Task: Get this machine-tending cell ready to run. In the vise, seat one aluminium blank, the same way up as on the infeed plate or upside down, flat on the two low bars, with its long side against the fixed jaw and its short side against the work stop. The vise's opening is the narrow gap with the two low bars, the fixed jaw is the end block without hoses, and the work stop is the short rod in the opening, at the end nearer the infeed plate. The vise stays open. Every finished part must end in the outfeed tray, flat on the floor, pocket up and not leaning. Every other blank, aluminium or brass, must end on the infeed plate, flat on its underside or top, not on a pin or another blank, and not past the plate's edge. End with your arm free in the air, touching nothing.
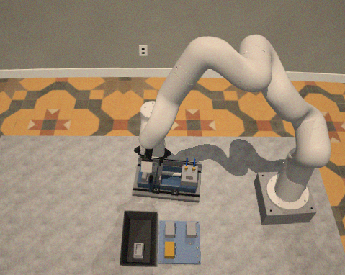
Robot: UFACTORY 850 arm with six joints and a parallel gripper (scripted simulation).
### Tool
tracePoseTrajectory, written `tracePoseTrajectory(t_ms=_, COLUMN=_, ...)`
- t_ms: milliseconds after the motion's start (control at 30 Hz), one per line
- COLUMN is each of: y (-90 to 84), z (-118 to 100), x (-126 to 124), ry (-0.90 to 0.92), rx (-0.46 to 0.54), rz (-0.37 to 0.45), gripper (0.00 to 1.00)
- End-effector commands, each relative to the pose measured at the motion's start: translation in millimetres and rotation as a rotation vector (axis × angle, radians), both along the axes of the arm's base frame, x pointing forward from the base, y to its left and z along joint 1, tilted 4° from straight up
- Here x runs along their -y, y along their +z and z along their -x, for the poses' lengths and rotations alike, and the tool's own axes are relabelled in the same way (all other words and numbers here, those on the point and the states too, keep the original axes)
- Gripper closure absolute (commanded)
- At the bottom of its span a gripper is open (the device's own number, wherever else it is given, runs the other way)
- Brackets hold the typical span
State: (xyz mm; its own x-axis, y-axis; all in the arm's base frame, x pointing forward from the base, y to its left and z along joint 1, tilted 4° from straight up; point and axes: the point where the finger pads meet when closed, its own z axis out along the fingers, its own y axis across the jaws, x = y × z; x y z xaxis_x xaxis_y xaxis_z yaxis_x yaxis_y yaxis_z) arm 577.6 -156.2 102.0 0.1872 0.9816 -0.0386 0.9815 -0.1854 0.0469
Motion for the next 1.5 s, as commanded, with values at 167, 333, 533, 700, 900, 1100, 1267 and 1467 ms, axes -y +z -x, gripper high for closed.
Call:
tracePoseTrajectory(t_ms=167, y=-14.6, z=-1.5, x=0.9, ry=0.000, rx=0.002, rz=0.000, gripper=0.31)
tracePoseTrajectory(t_ms=333, y=-19.3, z=-1.7, x=1.1, ry=0.000, rx=0.002, rz=0.000, gripper=0.31)
tracePoseTrajectory(t_ms=533, y=-22.9, z=-1.9, x=1.3, ry=0.000, rx=0.002, rz=0.000, gripper=0.31)
tracePoseTrajectory(t_ms=700, y=-24.3, z=-1.9, x=1.4, ry=0.000, rx=0.002, rz=0.000, gripper=0.31)
tracePoseTrajectory(t_ms=900, y=-24.5, z=-1.9, x=1.4, ry=0.000, rx=0.002, rz=0.000, gripper=0.31)
tracePoseTrajectory(t_ms=1100, y=-24.5, z=-1.9, x=1.4, ry=0.000, rx=0.002, rz=0.000, gripper=0.31)
tracePoseTrajectory(t_ms=1267, y=-24.5, z=-1.9, x=1.4, ry=0.000, rx=0.002, rz=0.000, gripper=0.31)
tracePoseTrajectory(t_ms=1467, y=-24.5, z=-2.3, x=1.5, ry=0.000, rx=0.002, rz=0.000, gripper=0.31)
